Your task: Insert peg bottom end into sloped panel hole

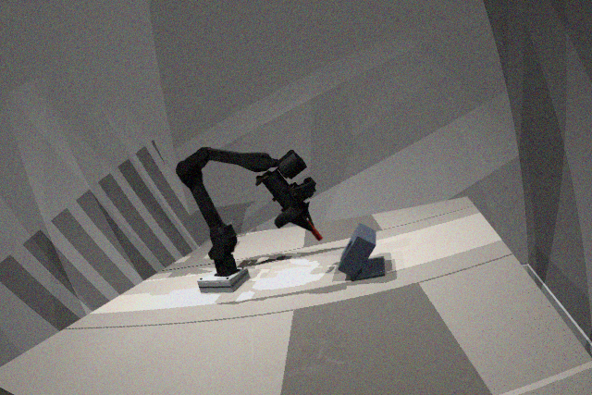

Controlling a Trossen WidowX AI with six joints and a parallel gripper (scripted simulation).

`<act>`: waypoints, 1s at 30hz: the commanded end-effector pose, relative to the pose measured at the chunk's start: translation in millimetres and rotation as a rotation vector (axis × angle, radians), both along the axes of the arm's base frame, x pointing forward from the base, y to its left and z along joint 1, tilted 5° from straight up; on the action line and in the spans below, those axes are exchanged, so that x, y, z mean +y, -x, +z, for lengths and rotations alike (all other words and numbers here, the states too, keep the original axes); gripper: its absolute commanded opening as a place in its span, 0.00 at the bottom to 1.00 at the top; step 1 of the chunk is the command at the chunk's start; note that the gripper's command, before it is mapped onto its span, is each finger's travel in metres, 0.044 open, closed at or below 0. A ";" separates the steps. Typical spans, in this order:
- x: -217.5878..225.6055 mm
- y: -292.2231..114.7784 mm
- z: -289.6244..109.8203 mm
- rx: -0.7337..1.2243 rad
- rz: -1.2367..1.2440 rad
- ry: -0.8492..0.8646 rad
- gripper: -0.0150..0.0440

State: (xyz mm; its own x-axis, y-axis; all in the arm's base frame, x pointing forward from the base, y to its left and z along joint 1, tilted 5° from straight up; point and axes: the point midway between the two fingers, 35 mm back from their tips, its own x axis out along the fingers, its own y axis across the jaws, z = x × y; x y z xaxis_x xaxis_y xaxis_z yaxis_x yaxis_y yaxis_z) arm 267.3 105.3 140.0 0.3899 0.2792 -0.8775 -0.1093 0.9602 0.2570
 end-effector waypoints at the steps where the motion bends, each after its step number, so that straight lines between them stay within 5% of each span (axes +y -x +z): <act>1: -4.1 -0.7 1.5 -0.038 0.010 -0.006 0.25; 30: -28.1 -8.7 8.0 -0.258 0.053 0.005 0.25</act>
State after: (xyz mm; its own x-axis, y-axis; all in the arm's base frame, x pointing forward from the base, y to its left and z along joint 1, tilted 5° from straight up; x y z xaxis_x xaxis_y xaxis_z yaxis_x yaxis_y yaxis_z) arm 276.2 80.6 146.6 0.5633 0.2989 -0.7703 -0.2070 0.9536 0.2187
